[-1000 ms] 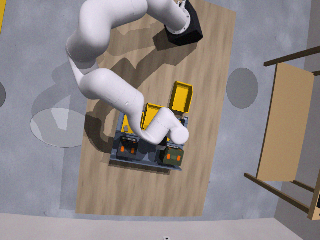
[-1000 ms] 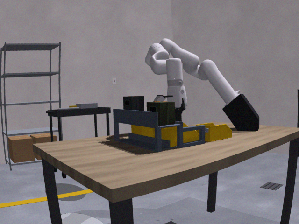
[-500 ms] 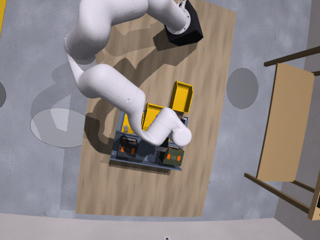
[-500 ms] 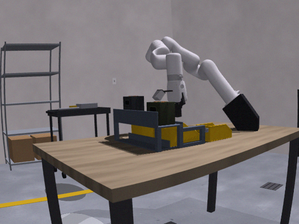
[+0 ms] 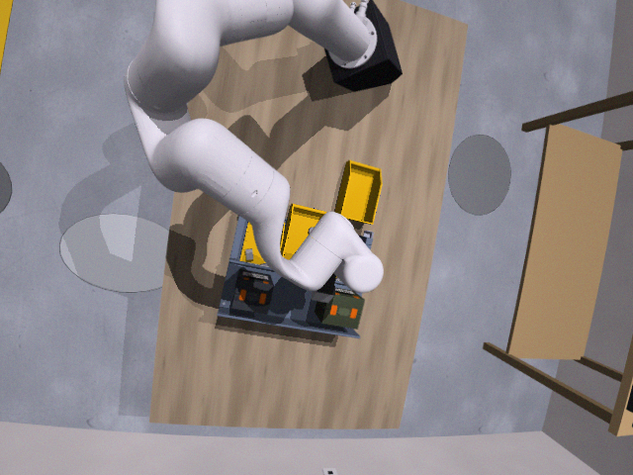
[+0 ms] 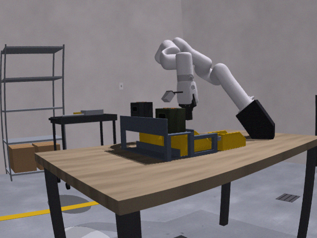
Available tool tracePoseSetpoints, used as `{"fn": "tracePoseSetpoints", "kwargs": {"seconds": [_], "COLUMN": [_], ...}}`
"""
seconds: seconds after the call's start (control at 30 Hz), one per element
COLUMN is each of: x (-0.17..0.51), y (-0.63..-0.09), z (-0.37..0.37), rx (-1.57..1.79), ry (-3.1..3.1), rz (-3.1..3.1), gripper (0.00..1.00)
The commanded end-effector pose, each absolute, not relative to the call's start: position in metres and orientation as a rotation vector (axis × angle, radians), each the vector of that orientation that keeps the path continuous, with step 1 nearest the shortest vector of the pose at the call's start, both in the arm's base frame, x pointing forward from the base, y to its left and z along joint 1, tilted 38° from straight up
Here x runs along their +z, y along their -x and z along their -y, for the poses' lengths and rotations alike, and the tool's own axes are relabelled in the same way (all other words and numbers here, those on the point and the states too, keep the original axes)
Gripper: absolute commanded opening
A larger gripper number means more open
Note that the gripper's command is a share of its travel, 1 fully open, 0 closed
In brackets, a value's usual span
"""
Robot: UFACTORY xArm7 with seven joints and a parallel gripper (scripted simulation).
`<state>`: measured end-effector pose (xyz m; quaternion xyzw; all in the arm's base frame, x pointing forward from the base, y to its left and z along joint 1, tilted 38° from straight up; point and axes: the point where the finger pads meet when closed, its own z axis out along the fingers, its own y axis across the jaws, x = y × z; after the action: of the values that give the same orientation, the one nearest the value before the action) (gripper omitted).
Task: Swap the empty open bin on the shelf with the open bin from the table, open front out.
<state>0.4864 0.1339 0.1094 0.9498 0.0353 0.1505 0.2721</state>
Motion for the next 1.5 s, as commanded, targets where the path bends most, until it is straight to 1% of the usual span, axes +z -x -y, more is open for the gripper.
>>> {"fn": "tracePoseSetpoints", "kwargs": {"seconds": [0.0, 0.97, 1.0, 1.47], "x": [0.1141, 0.1225, 0.1225, 0.1225], "y": [-0.4852, -0.4815, -0.4815, -0.4815], "z": [-0.1379, -0.1432, -0.1432, -0.1432], "rx": [0.410, 0.410, 0.410, 0.410], "ry": [-2.558, -2.558, -2.558, -2.558], "rz": [-0.098, -0.098, -0.098, -0.098], "gripper": [0.10, 0.10, 0.00, 0.00]}}
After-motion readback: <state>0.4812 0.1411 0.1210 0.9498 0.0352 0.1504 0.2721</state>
